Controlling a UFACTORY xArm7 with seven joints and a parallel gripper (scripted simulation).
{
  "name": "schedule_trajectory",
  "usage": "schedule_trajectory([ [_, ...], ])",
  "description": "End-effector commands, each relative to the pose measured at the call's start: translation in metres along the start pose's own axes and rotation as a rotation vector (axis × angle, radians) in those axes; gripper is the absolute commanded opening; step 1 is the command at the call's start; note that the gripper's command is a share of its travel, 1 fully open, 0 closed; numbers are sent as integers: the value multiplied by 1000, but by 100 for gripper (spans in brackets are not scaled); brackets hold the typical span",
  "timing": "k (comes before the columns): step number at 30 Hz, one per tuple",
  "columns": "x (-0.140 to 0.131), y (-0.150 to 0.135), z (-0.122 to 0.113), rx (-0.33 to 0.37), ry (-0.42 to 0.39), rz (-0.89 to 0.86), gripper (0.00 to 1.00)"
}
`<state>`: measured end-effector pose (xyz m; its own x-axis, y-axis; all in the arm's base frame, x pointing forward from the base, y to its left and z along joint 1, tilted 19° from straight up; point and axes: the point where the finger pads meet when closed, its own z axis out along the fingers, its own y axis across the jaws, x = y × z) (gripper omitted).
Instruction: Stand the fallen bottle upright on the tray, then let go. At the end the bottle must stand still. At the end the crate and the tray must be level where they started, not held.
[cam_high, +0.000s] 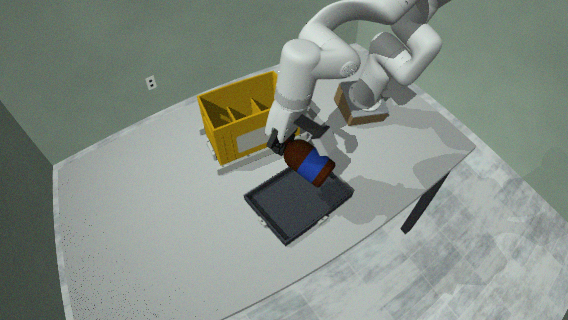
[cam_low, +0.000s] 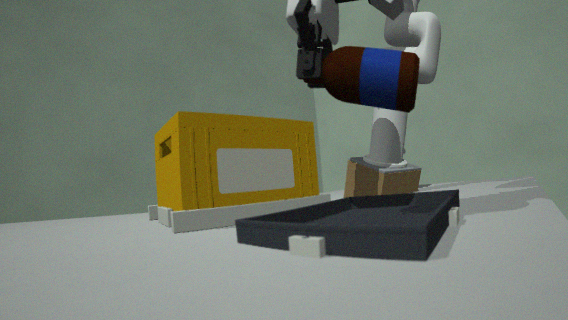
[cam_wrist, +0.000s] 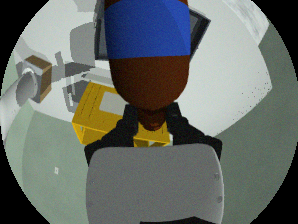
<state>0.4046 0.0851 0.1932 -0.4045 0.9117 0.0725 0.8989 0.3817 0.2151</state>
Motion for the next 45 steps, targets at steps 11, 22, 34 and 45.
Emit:
schedule_trajectory([
  [11, -1, 1, -2, -4, -2, 1, 0],
  [22, -1, 1, -1, -2, -23, 1, 0],
  [34, -1, 1, -2, 1, -101, 2, 0],
  [45, 0, 1, -2, -2, -155, 2, 0],
])
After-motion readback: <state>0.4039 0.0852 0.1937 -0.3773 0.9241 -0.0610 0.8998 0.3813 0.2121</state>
